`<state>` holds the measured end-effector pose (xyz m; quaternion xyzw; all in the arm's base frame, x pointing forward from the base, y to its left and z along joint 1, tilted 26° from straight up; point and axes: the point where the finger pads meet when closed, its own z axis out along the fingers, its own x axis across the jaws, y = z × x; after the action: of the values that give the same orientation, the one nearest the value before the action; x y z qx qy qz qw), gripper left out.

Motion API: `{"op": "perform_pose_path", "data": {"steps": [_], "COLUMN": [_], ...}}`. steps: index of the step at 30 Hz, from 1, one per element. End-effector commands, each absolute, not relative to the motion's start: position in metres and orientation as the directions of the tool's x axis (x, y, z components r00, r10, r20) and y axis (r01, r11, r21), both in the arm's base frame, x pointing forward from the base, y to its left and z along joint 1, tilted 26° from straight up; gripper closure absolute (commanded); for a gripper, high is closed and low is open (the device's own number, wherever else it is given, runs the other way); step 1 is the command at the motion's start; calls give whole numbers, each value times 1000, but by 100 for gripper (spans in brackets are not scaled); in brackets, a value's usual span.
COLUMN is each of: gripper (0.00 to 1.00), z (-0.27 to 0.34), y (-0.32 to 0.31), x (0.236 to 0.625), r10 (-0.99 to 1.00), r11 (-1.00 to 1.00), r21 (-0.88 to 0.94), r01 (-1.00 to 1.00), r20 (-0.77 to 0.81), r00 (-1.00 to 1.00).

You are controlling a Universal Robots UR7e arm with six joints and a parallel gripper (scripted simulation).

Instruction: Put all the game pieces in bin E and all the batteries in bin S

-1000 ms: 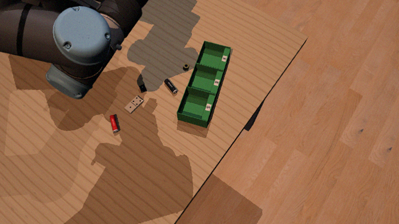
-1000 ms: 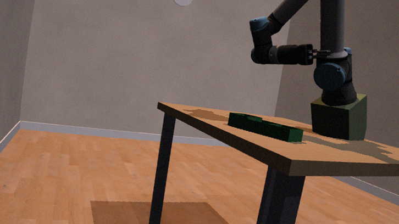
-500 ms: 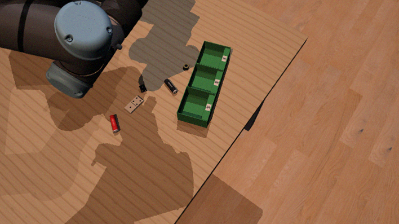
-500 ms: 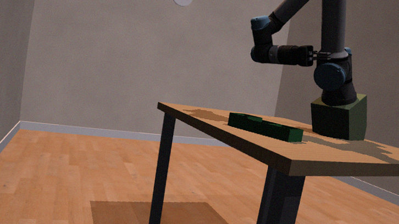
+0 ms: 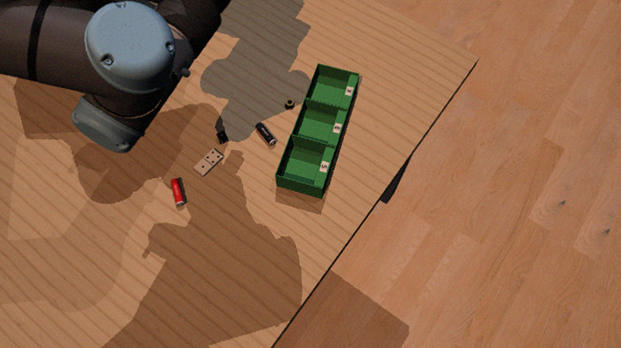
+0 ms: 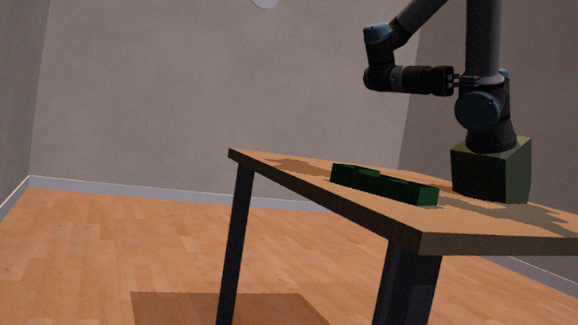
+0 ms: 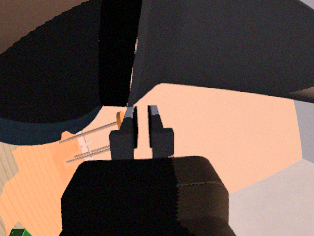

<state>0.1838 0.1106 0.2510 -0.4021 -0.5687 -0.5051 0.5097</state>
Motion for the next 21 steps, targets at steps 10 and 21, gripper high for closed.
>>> {"op": "perform_pose_path", "data": {"steps": [10,21], "gripper": [69,69], "z": [207,204], "y": [106,105], "x": [188,188], "r10": [98,98], "r11": [187,186], "r21": [145,145], "r01": [972,972], "r20": [981,981], "r00": [-165,-165]}}
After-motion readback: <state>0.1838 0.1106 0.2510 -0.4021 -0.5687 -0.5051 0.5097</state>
